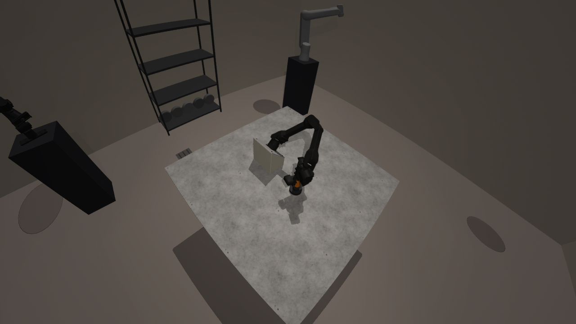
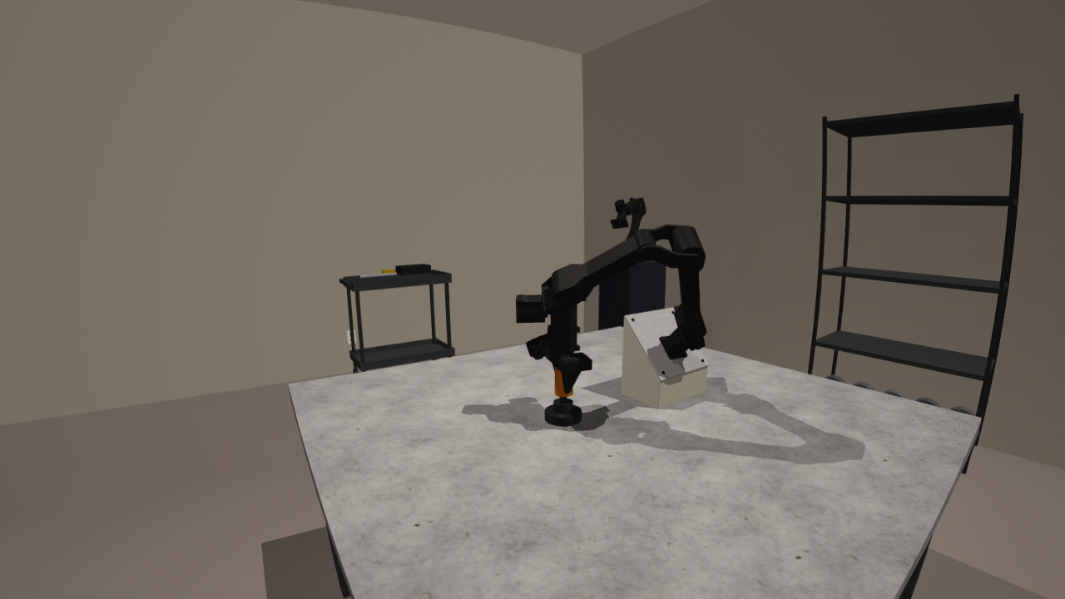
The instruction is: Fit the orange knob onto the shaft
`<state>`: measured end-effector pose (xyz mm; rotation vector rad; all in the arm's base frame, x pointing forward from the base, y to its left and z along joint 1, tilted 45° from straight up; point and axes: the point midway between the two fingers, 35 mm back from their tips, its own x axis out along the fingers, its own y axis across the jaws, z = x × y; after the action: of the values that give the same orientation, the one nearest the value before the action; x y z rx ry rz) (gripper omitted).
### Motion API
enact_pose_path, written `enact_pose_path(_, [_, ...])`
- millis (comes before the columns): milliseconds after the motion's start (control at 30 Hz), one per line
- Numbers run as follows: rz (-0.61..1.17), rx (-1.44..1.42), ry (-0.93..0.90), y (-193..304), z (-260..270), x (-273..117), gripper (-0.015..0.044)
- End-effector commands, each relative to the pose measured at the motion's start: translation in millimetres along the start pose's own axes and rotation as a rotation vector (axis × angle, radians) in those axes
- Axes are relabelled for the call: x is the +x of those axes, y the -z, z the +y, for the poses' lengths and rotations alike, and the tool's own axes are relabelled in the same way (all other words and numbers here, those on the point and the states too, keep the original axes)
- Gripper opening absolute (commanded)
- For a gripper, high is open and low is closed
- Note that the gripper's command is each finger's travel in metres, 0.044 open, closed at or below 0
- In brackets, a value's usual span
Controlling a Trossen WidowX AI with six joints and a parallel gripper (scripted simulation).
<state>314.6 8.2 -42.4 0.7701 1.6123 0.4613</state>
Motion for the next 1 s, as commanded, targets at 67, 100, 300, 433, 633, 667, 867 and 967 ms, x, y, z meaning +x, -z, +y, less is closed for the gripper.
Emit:
enact_pose_path(67, [-0.007,0.083,0.0,-2.3,0.6,-3.5,0.0])
enact_pose_path(100, [-0.007,0.122,0.0,-2.6,0.4,-3.6,0.0])
enact_pose_path(300, [-0.007,0.207,0.0,-2.6,-0.8,-1.6,0.0])
enact_pose_path(433, [-0.007,0.207,0.0,-1.5,-1.1,-0.5,0.0])
enact_pose_path(633, [-0.006,0.207,0.0,-0.9,-0.1,-1.1,0.0])
enact_pose_path(667, [-0.007,0.207,0.0,-1.2,0.1,-1.4,0.0])
enact_pose_path(867, [-0.006,0.207,0.0,-2.0,0.8,0.8,0.0])
enact_pose_path(967, [-0.006,0.207,0.0,-1.8,0.4,1.7,0.0])
